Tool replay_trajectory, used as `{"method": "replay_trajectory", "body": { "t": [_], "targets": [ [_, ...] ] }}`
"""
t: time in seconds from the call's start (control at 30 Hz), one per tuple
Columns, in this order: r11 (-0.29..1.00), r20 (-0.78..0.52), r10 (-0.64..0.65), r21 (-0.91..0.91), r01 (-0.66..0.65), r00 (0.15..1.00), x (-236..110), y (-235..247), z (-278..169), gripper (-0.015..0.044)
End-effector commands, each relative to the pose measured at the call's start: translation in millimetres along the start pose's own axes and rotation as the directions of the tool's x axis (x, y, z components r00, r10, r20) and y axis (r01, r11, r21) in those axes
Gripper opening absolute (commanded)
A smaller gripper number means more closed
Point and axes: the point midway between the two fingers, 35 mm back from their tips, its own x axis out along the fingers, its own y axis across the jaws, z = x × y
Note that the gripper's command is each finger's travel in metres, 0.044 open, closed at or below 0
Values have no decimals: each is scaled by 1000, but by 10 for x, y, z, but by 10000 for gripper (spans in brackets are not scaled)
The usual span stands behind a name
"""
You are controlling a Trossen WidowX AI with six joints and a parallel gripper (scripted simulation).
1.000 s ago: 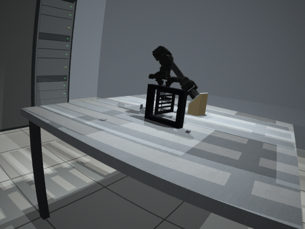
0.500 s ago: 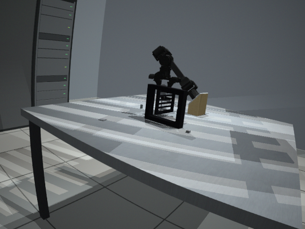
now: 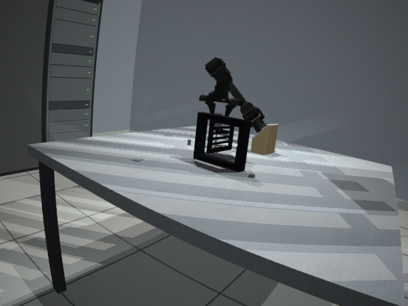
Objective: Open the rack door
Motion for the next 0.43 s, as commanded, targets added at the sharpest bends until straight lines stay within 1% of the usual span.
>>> {"method": "replay_trajectory", "body": {
  "t": [0.0, 0.4],
  "targets": [
    [1000, 25, 13, -10, -12, 1000, -101, -8, 17, 289],
    [998, 69, 28, -49, -25, 997, -300, -8, 5, 289]
  ]
}}
